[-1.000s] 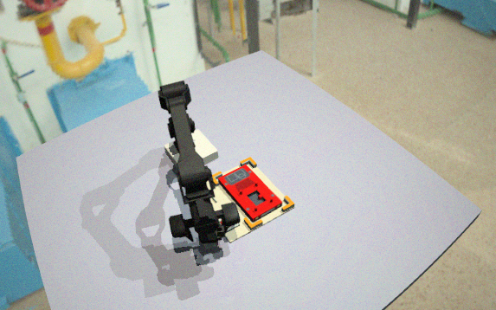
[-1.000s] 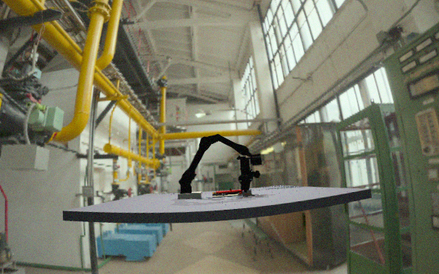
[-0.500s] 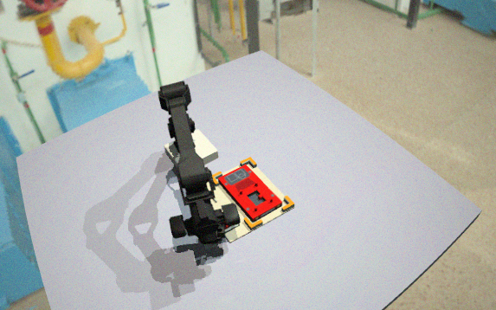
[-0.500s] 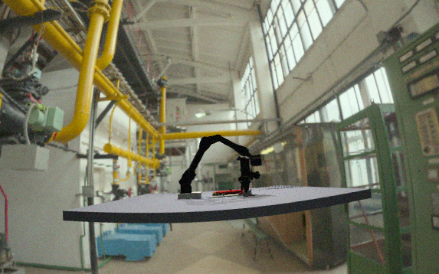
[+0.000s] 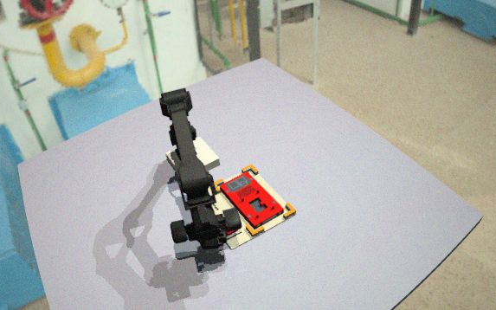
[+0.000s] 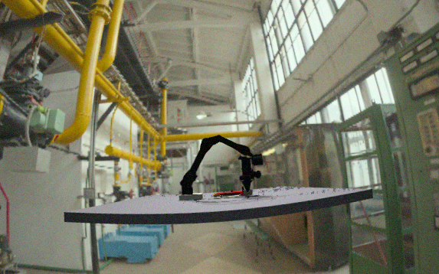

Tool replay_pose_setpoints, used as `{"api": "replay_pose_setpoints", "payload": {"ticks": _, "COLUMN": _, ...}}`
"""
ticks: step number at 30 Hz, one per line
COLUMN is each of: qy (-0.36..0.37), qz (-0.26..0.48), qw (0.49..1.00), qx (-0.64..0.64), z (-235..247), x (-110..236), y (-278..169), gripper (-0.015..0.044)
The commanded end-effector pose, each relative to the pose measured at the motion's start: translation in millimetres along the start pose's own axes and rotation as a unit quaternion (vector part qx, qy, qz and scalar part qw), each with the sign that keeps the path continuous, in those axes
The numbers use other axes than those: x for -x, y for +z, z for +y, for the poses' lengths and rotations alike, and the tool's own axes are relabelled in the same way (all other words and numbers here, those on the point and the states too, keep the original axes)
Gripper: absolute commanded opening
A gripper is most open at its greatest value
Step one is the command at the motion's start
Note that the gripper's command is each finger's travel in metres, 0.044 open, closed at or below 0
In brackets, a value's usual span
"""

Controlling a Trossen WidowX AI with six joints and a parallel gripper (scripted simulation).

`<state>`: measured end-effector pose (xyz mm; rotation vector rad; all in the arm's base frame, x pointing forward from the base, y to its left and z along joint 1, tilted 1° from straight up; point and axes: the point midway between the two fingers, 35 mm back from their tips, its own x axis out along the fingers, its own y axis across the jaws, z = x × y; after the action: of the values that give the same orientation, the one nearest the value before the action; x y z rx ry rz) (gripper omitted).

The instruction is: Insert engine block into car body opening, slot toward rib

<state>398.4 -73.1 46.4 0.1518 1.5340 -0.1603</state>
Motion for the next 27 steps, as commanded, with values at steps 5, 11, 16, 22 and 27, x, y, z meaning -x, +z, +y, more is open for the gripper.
{"api": "replay_pose_setpoints", "payload": {"ticks": 5, "qy": -0.001, "qz": -0.005, "qw": 1.0, "qx": -0.002, "z": 0, "x": 28, "y": 5, "gripper": 0.0}}
{"api": "replay_pose_setpoints", "payload": {"ticks": 11, "qy": -0.001, "qz": -0.005, "qw": 1.0, "qx": -0.002, "z": 0, "x": 47, "y": 6, "gripper": 0.0}}
{"api": "replay_pose_setpoints", "payload": {"ticks": 16, "qy": -0.001, "qz": -0.005, "qw": 1.0, "qx": -0.002, "z": 0, "x": 63, "y": 5, "gripper": 0.0}}
{"api": "replay_pose_setpoints", "payload": {"ticks": 22, "qy": -0.001, "qz": -0.005, "qw": 1.0, "qx": -0.002, "z": 0, "x": 83, "y": 4, "gripper": 0.0}}
{"api": "replay_pose_setpoints", "payload": {"ticks": 27, "qy": -0.001, "qz": -0.005, "qw": 1.0, "qx": -0.002, "z": 0, "x": 99, "y": 1, "gripper": 0.0}}
